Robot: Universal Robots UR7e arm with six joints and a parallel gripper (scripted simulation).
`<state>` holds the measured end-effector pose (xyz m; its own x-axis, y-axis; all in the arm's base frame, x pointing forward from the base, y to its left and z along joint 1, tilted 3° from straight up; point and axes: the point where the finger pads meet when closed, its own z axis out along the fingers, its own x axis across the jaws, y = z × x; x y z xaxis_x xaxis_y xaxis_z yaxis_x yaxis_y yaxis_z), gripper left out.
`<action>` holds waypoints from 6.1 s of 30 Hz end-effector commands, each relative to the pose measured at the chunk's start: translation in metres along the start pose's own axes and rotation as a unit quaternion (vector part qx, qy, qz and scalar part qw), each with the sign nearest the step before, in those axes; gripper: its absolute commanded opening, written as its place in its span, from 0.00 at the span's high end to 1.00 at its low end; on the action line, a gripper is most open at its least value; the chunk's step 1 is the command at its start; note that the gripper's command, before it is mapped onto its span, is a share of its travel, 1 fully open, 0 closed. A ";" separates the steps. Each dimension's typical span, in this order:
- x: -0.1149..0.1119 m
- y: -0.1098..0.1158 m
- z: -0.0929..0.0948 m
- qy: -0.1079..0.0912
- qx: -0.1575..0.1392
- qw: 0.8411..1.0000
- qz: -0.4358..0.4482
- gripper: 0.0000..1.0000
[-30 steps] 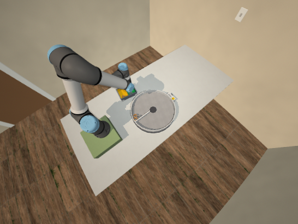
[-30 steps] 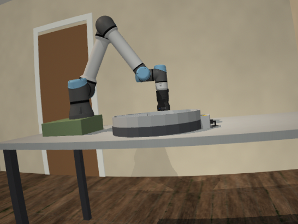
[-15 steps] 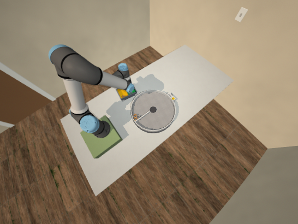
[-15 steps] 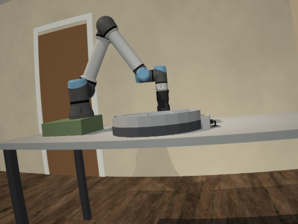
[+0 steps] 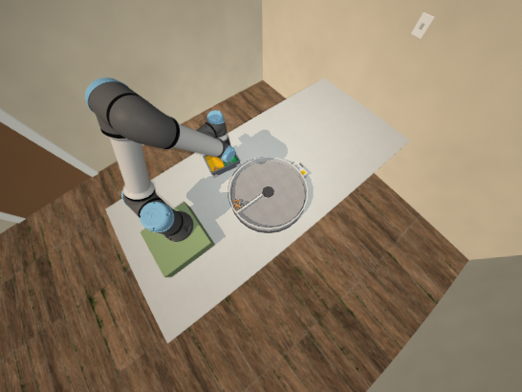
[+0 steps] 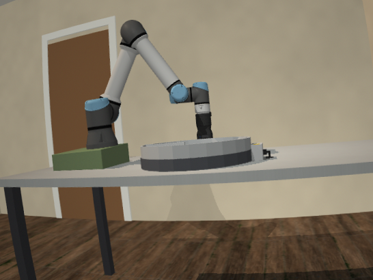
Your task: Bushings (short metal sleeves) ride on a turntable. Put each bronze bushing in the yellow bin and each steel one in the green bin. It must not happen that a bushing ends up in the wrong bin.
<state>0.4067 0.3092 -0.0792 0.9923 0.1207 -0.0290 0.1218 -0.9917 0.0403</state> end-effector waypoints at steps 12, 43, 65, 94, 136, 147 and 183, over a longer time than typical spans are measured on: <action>0.000 0.000 -0.001 0.001 0.000 1.000 0.000 0.58; 0.000 0.000 -0.001 0.001 0.000 1.000 0.000 0.58; 0.000 0.000 -0.001 0.001 0.000 1.000 0.000 0.58; 0.001 0.000 -0.009 0.001 0.000 1.000 0.000 0.58; 0.001 0.000 -0.020 0.001 0.000 1.000 0.000 0.58; 0.001 0.000 -0.023 0.001 0.000 1.000 0.000 0.58; 0.001 0.000 -0.129 0.001 0.000 1.000 0.000 0.58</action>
<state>0.4095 0.3138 0.0151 0.9923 0.1208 -0.0263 0.1218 -0.9918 0.0393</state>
